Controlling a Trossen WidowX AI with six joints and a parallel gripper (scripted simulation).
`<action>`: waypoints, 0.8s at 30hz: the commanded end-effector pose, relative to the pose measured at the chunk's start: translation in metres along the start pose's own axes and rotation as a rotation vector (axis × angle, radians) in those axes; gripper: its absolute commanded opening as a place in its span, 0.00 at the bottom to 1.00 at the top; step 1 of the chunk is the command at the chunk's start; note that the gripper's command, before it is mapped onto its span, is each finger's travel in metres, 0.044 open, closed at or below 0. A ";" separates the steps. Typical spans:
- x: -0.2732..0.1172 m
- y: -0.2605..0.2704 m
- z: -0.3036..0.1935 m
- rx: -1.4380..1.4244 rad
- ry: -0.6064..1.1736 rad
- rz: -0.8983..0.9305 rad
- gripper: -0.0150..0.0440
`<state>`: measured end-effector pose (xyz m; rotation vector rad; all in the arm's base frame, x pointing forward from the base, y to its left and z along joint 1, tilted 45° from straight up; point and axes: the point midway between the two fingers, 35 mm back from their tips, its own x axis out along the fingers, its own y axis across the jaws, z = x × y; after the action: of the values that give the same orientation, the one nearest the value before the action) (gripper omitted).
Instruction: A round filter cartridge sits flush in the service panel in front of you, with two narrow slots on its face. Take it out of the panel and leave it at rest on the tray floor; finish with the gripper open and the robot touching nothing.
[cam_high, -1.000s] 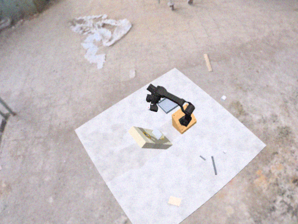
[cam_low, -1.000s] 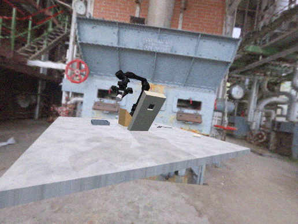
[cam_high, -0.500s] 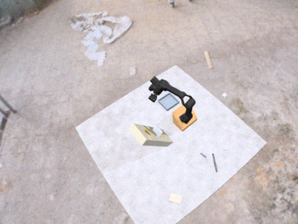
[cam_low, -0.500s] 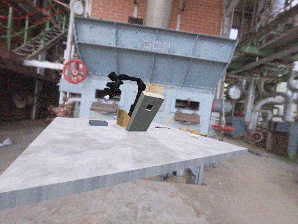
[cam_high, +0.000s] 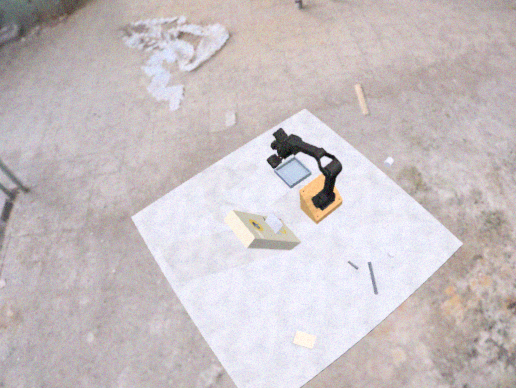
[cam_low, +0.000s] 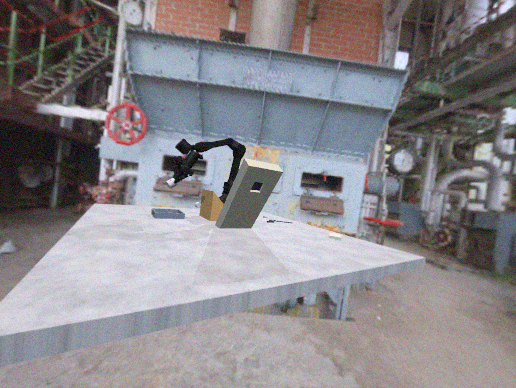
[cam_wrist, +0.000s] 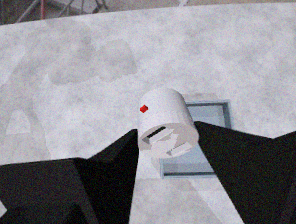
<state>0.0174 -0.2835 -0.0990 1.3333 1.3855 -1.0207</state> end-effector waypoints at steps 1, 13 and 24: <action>0.015 -0.018 -0.009 0.062 0.002 -0.038 0.25; 0.053 -0.067 -0.051 0.254 0.013 -0.153 0.25; 0.094 -0.068 -0.072 0.254 0.013 -0.153 0.25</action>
<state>-0.0532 -0.2078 -0.1676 1.4327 1.4088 -1.3339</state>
